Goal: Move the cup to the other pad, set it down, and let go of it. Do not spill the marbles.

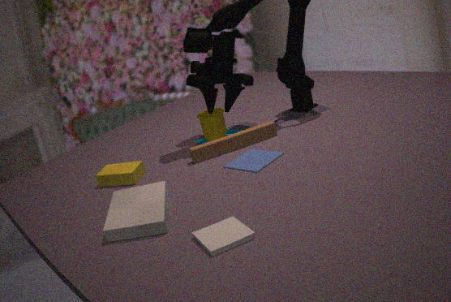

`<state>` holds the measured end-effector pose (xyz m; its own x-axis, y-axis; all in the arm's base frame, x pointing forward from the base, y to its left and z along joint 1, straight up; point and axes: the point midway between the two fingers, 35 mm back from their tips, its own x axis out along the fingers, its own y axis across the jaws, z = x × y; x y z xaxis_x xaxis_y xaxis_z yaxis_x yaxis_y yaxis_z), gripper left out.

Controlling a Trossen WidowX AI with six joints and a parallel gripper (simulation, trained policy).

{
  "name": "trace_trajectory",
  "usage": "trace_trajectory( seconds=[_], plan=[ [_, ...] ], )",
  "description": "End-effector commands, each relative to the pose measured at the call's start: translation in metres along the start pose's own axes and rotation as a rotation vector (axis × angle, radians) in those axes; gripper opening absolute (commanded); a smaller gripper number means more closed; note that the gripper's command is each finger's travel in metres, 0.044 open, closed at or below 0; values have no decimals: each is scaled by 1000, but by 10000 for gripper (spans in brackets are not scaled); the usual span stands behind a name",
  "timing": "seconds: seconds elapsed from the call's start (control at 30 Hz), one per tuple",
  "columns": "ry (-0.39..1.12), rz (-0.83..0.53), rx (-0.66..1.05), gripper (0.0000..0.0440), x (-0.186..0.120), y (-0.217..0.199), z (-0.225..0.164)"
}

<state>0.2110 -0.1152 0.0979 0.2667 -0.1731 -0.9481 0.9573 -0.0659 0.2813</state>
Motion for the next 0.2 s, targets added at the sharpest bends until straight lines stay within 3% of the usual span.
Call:
trace_trajectory(
  seconds=[0.0, 0.17],
  plan=[
    [-1, 22, 7, 279, -9, -1, 1],
    [-16, 56, 22, 301, -23, 1, 6]
  ],
)
